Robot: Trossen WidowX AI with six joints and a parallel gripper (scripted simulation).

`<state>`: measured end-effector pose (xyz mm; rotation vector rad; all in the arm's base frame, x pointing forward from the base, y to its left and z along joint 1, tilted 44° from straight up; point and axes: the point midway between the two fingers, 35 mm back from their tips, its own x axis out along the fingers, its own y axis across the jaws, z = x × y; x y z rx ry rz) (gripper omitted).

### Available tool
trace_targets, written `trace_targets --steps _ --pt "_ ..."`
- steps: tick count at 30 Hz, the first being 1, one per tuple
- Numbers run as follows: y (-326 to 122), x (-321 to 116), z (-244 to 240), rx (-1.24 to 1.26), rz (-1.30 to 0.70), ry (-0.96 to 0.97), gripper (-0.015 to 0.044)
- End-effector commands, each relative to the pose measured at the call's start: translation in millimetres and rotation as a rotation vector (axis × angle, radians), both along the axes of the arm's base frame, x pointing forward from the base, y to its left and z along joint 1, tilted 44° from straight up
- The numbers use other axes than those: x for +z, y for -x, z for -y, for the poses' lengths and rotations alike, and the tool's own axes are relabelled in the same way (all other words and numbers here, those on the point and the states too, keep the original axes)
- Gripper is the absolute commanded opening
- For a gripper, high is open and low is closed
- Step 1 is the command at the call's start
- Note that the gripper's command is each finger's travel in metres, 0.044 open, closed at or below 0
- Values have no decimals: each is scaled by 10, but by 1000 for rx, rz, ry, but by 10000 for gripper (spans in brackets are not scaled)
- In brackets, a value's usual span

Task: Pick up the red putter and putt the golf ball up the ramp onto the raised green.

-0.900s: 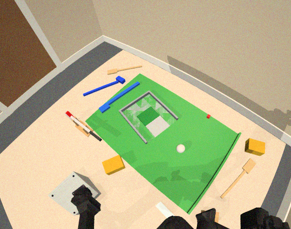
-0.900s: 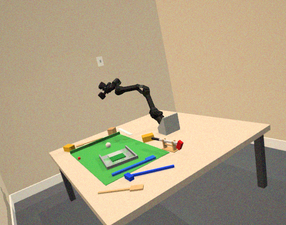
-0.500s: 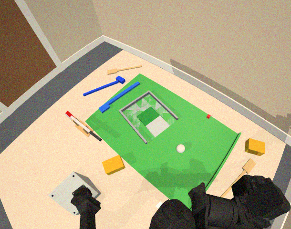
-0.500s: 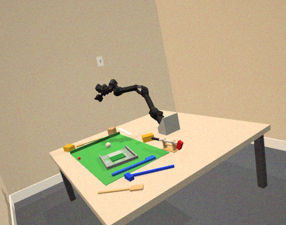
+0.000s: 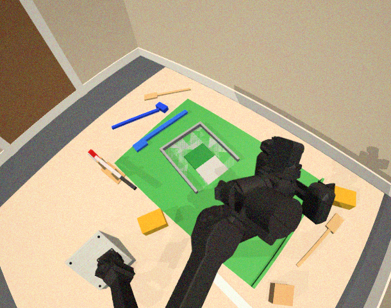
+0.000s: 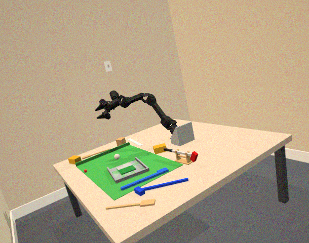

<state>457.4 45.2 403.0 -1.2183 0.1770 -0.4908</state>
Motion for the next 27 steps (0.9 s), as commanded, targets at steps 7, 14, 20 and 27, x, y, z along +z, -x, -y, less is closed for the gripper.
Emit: trace_targets --steps 7,14,20,27 --pt "-217 -1175 -731 199 -329 39 440" --pt "-90 -2075 -1209 322 -598 88 440" --pt "218 -2895 -1534 408 -862 143 440" --pt "811 -3768 -1742 467 -1189 217 440"
